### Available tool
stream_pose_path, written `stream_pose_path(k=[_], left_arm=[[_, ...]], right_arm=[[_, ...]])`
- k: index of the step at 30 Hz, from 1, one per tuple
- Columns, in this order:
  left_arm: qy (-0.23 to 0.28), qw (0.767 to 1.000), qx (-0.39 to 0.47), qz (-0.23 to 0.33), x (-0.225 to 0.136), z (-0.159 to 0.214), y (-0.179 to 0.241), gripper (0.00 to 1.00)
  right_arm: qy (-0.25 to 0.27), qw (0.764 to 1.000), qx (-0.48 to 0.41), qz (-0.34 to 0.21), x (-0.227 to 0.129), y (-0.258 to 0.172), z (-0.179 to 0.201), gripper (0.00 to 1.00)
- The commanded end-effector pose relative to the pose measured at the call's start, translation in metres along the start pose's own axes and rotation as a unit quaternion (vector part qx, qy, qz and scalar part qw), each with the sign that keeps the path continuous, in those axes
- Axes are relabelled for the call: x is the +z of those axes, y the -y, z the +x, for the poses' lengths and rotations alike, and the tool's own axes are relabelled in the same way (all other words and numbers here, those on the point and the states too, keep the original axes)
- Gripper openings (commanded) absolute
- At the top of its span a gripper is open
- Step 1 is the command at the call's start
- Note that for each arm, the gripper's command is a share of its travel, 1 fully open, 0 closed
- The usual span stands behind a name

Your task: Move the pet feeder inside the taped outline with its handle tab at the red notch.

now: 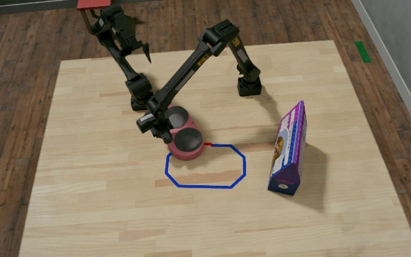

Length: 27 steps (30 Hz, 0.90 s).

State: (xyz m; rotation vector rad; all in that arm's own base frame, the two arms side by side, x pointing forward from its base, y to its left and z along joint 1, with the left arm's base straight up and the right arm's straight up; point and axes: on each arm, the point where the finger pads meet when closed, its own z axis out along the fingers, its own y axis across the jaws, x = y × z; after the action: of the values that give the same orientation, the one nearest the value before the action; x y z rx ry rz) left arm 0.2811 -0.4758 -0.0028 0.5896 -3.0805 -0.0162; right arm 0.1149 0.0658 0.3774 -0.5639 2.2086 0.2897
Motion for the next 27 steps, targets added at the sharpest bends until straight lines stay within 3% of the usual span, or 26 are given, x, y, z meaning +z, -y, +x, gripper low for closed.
stream_pose_path(k=[1,2,3,4,16,21,27], left_arm=[[0.004,1.000,0.001,0.018,-0.011,0.000,0.011,0.12],[0.004,1.000,0.001,0.017,-0.011,0.000,0.011,0.01],[0.004,1.000,0.001,0.021,-0.011,-0.001,0.013,0.00],[0.004,1.000,0.001,0.021,-0.011,-0.001,0.013,0.10],[0.005,1.000,0.022,0.019,-0.007,-0.002,0.020,0.10],[0.008,0.992,0.125,0.014,-0.008,-0.003,0.004,0.10],[0.006,0.990,0.141,0.015,-0.008,-0.010,0.000,0.10]], right_arm=[[0.004,1.000,-0.012,-0.002,-0.003,-0.001,-0.005,1.00],[0.004,1.000,-0.012,-0.002,-0.003,-0.001,-0.005,1.00],[0.004,1.000,-0.012,-0.002,-0.003,-0.001,-0.005,1.00],[0.004,1.000,-0.012,-0.002,-0.003,-0.001,-0.005,1.00],[0.004,1.000,-0.012,-0.002,-0.003,-0.001,-0.005,1.00],[0.004,1.000,-0.012,-0.002,-0.003,-0.001,-0.005,1.00],[0.004,1.000,-0.012,-0.002,-0.003,-0.001,-0.005,1.00]])
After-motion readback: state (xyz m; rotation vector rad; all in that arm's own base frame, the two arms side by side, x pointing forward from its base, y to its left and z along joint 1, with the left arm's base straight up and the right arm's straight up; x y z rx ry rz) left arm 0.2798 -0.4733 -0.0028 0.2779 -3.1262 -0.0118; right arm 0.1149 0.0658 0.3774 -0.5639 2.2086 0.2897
